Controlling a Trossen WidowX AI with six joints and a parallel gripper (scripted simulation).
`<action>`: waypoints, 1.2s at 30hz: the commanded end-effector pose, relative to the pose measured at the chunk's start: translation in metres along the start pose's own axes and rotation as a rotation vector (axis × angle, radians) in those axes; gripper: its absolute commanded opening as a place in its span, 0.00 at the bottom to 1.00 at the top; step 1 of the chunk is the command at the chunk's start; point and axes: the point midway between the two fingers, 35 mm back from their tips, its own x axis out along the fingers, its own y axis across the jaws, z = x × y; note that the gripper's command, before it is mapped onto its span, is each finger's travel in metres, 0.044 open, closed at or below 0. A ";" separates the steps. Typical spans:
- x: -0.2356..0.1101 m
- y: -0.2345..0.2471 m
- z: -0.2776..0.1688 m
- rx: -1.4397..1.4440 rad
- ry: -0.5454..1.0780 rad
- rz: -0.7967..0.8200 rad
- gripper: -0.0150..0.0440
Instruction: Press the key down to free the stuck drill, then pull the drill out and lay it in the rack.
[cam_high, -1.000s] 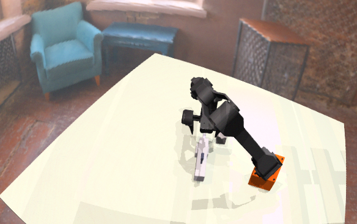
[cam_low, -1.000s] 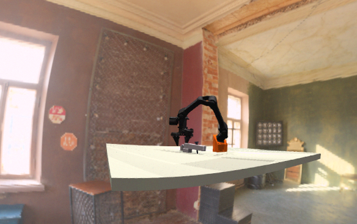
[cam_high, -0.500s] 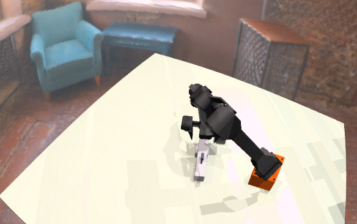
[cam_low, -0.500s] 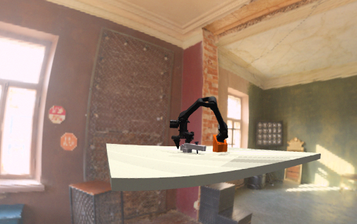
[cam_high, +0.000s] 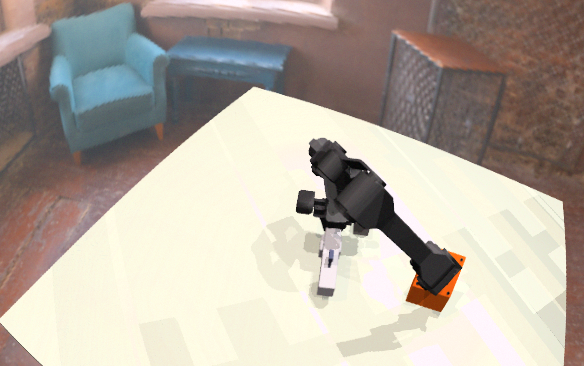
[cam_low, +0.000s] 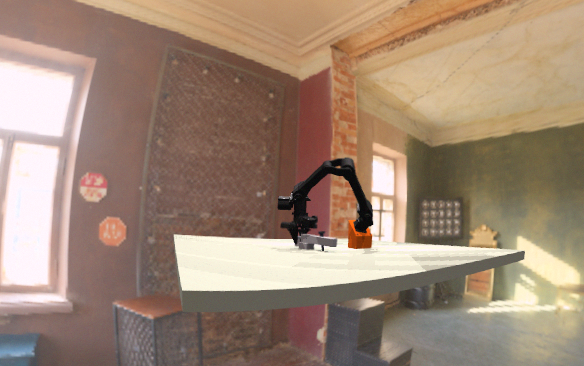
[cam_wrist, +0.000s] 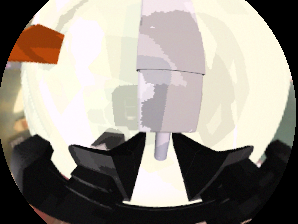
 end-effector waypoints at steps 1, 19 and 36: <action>0.000 0.000 0.000 -0.001 -0.001 0.001 0.38; -0.001 0.000 -0.013 0.002 -0.003 -0.002 0.25; -0.002 0.001 -0.038 0.002 -0.002 -0.002 0.25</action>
